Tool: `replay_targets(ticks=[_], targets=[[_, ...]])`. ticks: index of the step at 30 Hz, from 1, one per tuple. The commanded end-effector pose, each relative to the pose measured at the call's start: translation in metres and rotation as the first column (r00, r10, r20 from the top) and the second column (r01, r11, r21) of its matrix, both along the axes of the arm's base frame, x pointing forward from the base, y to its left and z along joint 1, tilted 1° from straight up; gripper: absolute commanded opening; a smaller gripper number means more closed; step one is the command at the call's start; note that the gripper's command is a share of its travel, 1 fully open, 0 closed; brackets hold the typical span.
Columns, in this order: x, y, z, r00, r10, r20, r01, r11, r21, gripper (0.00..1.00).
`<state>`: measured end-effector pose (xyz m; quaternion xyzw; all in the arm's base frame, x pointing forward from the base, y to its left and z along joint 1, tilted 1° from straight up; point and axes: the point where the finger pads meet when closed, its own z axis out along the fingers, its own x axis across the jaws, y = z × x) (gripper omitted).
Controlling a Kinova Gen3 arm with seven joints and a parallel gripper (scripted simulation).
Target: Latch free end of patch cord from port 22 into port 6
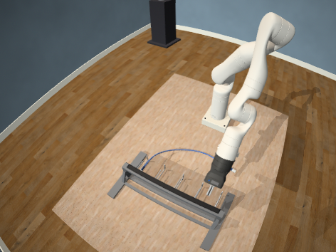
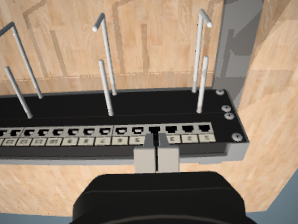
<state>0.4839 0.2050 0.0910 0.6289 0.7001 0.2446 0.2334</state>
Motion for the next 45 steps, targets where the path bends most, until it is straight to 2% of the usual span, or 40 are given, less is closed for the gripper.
replay_targets(ticks=[1, 25, 34, 45], targets=[[0.000, 0.000, 0.001, 1.000, 0.000, 0.001, 0.000, 1.000, 0.001, 0.00], [-0.001, 0.000, 0.003, 1.000, 0.000, 0.002, 0.000, 1.000, 0.001, 0.00], [-0.007, 0.000, 0.009, 1.000, 0.000, 0.002, 0.000, 1.000, 0.001, 0.00], [-0.022, -0.001, 0.028, 1.000, 0.000, 0.002, 0.000, 1.000, 0.001, 0.00]])
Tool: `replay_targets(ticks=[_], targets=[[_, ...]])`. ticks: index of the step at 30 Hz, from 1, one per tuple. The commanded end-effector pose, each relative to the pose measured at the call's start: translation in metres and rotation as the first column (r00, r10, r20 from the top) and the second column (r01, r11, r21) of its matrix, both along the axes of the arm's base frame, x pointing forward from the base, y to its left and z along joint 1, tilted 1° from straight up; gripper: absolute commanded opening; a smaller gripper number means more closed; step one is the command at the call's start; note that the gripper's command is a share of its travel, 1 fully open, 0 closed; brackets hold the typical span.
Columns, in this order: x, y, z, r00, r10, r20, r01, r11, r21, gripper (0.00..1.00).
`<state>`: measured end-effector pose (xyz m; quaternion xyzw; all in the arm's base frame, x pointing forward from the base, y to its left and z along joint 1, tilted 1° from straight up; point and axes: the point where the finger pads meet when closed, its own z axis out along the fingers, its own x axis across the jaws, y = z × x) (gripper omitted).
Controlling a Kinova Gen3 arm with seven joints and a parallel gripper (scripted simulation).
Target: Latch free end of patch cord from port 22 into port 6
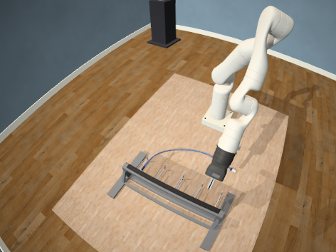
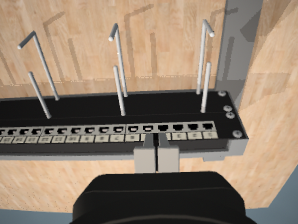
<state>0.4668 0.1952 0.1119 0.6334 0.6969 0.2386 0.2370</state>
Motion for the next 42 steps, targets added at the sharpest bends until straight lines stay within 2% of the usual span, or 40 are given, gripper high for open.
replay_targets(ticks=[1, 42], targets=[[-0.006, 0.008, 0.008, 1.000, 0.015, 0.005, -0.015, 1.000, 0.010, 0.00], [-0.056, 0.004, 0.069, 1.000, 0.015, 0.005, -0.015, 1.000, 0.010, 0.00]])
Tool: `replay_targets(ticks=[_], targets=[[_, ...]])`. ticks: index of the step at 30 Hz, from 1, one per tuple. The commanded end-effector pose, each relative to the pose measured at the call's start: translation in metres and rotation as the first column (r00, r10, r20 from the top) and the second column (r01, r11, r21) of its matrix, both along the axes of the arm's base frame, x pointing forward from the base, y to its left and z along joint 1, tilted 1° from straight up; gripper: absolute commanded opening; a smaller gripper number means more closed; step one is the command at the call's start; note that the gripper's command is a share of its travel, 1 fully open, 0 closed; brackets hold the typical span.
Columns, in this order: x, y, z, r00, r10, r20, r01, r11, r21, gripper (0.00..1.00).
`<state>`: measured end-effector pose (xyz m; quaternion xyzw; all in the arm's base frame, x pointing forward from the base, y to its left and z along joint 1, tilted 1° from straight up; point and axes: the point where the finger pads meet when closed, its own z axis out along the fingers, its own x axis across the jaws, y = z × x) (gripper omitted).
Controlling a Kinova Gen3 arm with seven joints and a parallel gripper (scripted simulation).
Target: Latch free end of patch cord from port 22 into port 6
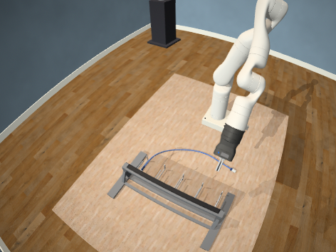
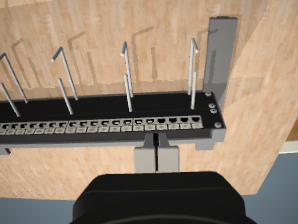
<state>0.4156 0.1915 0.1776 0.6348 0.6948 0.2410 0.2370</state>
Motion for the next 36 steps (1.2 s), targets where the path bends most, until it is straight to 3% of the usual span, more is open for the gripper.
replay_targets(ticks=[1, 13, 36], targets=[[-0.006, 0.008, 0.004, 1.000, 0.018, 0.001, -0.018, 1.000, 0.006, 0.00], [-0.016, 0.007, 0.017, 1.000, 0.018, 0.001, -0.018, 1.000, 0.006, 0.00], [-0.020, 0.007, 0.022, 1.000, 0.018, 0.002, -0.018, 1.000, 0.006, 0.00]])
